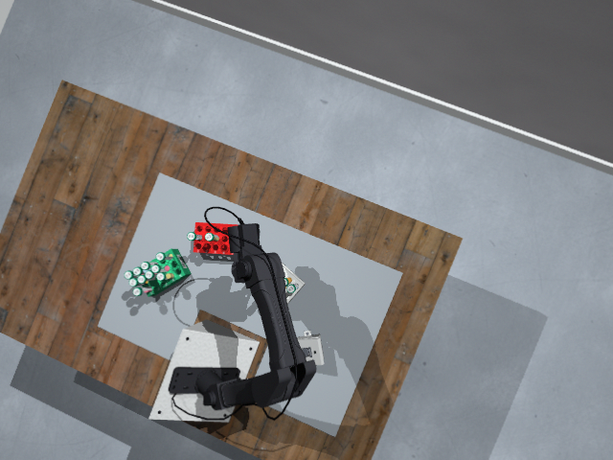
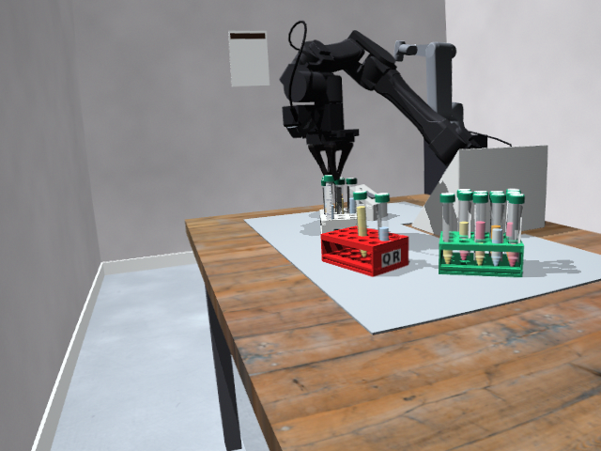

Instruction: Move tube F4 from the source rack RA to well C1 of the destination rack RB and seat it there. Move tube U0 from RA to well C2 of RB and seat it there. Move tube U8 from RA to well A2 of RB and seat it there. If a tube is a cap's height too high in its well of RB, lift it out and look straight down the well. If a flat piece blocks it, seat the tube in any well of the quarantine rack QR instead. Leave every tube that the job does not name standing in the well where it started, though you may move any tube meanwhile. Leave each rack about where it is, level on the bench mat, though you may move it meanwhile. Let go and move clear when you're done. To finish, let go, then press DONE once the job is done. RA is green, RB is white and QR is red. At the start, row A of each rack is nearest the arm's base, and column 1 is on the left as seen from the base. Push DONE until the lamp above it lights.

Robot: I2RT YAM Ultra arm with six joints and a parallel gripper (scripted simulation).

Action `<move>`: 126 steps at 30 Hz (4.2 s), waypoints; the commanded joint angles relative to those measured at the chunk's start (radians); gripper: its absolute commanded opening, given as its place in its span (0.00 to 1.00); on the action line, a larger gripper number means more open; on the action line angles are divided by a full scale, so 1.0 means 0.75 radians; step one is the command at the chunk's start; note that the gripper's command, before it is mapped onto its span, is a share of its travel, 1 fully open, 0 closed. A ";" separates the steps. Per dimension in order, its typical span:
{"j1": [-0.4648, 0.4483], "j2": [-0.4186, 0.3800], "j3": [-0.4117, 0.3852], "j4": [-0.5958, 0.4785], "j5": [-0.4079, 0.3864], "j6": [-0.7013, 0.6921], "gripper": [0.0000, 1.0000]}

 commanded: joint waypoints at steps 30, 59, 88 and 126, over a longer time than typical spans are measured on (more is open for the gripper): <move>-0.019 -0.017 -0.047 0.086 0.007 -0.053 0.00; -0.019 -0.017 -0.048 0.086 0.007 -0.053 0.30; 0.128 0.021 0.195 -0.237 -0.052 0.119 0.30; 0.167 0.032 0.327 -0.351 -0.052 0.149 0.30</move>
